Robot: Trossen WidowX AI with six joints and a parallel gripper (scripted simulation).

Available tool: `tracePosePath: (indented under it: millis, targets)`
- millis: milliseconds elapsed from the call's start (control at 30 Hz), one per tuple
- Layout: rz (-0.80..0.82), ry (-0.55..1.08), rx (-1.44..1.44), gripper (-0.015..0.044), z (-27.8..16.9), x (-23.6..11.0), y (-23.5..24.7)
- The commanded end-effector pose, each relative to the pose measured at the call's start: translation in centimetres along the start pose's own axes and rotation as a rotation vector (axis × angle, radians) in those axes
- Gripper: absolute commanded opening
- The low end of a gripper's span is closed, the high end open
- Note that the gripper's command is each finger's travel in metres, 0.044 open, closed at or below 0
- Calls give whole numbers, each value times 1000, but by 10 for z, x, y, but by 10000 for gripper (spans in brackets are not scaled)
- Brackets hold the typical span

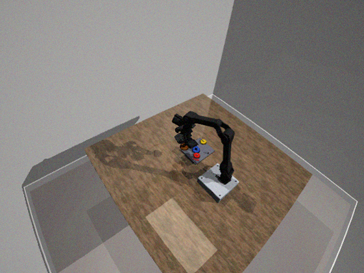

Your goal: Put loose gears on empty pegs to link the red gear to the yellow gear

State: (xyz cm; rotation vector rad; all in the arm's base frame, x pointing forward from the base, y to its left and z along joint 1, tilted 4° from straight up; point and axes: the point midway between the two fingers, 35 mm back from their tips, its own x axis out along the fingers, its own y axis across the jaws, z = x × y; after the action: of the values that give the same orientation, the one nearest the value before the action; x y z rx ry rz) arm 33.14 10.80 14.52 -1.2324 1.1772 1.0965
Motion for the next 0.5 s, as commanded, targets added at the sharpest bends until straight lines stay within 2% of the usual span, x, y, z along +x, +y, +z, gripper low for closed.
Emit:
tracePosePath:
  millis: [0, 467]
  targets:
    - [5, -3, -8, 0, -7, 4, -3]
    - [4, 2, -17, 0, -40, 15, -16]
